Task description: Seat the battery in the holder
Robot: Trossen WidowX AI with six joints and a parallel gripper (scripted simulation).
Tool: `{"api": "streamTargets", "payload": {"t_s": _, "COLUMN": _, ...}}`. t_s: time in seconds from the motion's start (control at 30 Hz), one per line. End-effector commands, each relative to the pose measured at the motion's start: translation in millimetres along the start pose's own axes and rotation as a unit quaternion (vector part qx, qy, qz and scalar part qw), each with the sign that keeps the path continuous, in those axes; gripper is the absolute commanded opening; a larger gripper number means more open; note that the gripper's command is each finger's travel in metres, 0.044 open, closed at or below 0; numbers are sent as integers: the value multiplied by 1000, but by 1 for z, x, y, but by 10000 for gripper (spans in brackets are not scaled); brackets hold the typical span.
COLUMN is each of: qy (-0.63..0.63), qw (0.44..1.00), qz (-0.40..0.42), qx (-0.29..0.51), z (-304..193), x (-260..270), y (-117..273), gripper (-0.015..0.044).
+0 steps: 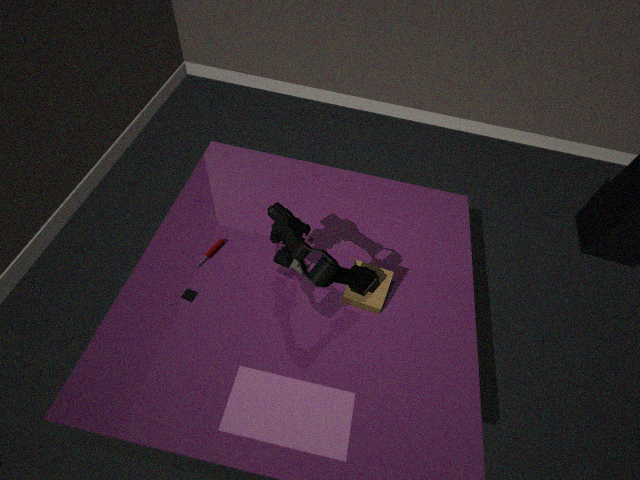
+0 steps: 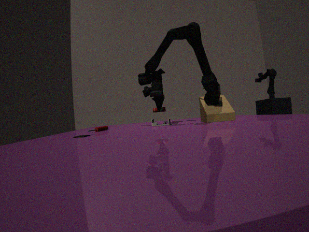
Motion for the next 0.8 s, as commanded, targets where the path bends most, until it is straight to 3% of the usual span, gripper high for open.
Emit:
{"api": "streamTargets", "payload": {"t_s": 0.0, "qy": -87, "qw": 996, "qz": -1, "qx": 1, "z": 3, "x": -16, "y": 2, "gripper": 84}}
{"api": "streamTargets", "payload": {"t_s": 0.27, "qy": -83, "qw": 997, "qz": 1, "qx": -3, "z": 3, "x": -15, "y": 1, "gripper": 84}}
{"api": "streamTargets", "payload": {"t_s": 0.77, "qy": -85, "qw": 993, "qz": -2, "qx": -87, "z": 5, "x": -16, "y": -28, "gripper": 84}}
Point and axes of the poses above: the point midway between the two fingers, 35 mm back from their tips, its own y axis back along the fingers, its own x axis across the jaws, z = x × y, the point moved 2 cm from there along y, back along the fingers, and after that the axes turned 10 degrees about -y, right-handed, at the moved point
